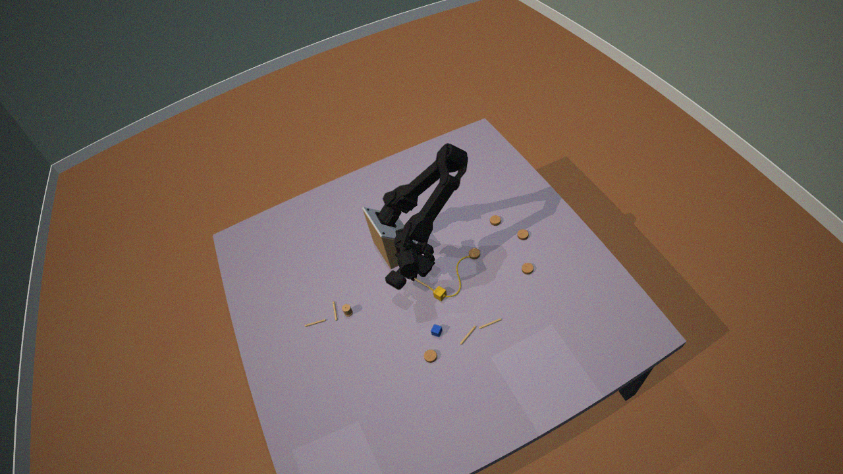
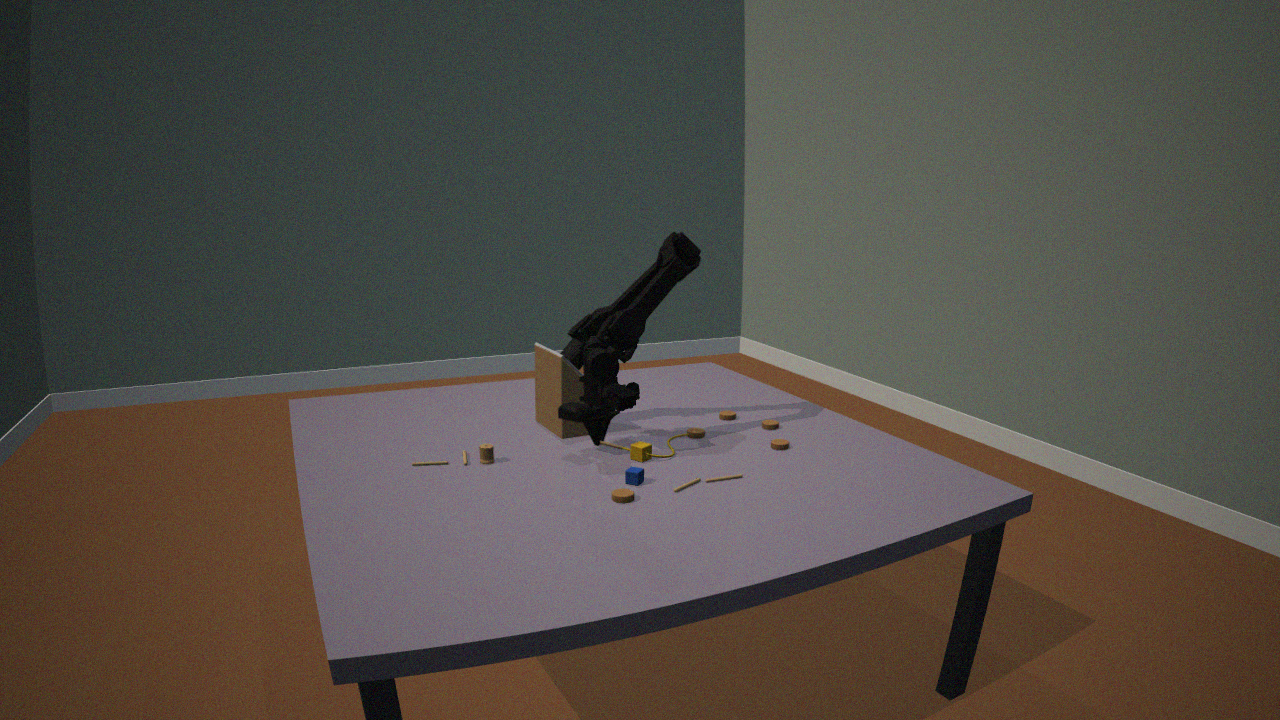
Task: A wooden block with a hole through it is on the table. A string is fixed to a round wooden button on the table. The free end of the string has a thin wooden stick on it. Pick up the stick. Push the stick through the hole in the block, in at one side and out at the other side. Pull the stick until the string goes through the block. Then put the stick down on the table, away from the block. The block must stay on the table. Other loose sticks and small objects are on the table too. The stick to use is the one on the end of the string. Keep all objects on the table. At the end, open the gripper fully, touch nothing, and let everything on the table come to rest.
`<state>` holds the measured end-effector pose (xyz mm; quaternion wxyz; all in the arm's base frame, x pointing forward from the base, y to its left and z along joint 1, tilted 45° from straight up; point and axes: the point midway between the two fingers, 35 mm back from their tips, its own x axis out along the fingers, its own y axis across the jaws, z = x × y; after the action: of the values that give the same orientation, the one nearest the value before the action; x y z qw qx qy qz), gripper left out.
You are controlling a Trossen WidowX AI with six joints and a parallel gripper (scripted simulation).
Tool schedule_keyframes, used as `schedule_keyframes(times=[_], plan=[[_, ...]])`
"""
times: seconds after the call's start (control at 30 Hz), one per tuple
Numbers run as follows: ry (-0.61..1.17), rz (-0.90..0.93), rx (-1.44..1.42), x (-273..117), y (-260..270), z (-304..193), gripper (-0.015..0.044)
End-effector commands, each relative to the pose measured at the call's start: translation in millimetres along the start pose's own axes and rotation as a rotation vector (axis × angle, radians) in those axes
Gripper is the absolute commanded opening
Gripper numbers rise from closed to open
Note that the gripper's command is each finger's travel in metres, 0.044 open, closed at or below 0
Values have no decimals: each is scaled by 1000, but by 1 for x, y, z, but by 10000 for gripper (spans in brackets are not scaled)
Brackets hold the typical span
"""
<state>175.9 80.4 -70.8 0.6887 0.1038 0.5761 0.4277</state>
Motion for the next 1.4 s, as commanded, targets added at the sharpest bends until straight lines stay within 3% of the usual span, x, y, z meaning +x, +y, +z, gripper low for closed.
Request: schedule_keyframes(times=[0.0, 0.27, 0.53, 0.73, 1.03, 1.23, 1.33, 1.37], plan=[[7, 8, 9, 8, 1, -1, 0], [7, 8, 9, 8, 1, -1, 0], [6, -5, 5, -2, -2, 1, 210], [7, -13, 4, -73, -4, 3, 210], [6, -12, 3, -75, -3, 3, 210], [1, -9, 12, -70, -4, 3, 368], [2, -10, 11, -90, -5, 4, 440], [3, -10, 11, -98, -4, 4, 440]])
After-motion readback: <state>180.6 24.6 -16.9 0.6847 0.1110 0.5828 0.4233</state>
